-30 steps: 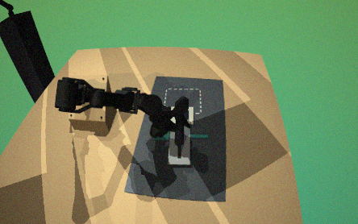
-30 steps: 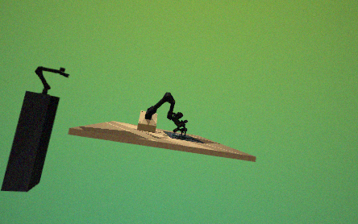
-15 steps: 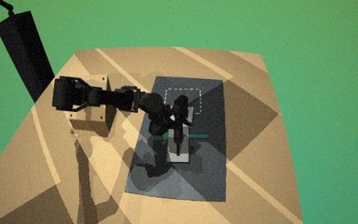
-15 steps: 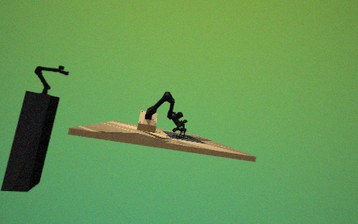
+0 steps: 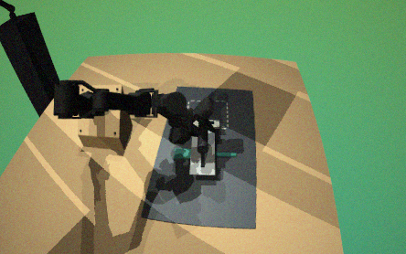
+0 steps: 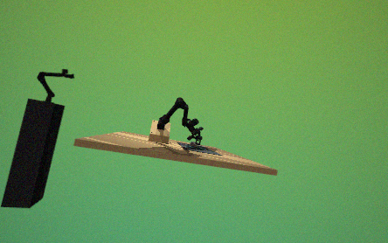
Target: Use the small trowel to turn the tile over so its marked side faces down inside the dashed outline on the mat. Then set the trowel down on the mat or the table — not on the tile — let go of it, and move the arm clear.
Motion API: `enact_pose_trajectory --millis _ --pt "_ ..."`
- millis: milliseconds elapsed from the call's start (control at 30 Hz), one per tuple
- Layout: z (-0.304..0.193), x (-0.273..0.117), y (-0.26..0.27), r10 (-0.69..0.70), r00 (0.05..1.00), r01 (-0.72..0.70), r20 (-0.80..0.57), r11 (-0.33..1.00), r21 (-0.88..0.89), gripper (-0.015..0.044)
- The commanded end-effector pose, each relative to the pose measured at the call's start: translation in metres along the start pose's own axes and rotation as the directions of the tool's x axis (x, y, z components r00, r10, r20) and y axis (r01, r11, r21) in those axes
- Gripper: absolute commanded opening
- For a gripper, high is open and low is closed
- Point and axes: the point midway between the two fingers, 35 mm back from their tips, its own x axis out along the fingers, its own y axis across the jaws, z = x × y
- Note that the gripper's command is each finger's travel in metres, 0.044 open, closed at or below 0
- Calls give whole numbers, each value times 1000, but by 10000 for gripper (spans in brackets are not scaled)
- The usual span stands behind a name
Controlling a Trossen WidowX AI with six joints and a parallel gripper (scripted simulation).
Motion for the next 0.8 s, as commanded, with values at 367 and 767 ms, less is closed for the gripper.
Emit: enact_pose_trajectory --millis 367,767 --pt "-30 -12 17 16 1000 -16 -4 1000 5 0" --pt "-57 -12 17 16 1000 -16 -5 1000 6 0"
